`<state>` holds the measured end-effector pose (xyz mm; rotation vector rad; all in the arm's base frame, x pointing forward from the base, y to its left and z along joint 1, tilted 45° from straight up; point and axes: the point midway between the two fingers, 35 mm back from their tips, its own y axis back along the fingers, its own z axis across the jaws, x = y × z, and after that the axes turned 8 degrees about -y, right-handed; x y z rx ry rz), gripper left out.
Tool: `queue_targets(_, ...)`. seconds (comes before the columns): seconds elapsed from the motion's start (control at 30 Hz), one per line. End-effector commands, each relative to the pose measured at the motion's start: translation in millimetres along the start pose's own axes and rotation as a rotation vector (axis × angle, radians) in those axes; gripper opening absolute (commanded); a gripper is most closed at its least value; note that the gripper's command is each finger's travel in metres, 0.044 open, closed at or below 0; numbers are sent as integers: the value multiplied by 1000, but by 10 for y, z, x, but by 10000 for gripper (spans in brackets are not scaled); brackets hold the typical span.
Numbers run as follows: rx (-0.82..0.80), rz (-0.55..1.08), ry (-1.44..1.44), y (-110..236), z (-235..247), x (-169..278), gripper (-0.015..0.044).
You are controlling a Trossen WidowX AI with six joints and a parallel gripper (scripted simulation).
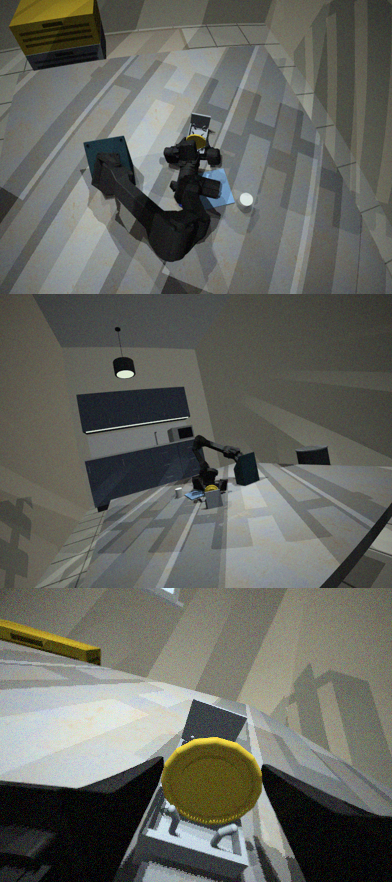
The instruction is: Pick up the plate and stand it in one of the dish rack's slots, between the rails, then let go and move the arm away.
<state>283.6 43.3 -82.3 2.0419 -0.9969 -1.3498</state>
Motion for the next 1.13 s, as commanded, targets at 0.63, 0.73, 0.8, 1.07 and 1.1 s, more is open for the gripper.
queue_targets(0.63,-33,27,-87,127,-269,-1135,400)
queue_targets(0.73,-67,72,-172,107,-237,-1138,400)
queue_targets(0.8,-87,104,-228,98,-214,-1140,400)
queue_targets(1.07,-151,255,-445,89,-115,-1155,400)
queue_targets(1.1,-157,276,-470,92,-102,-1158,400)
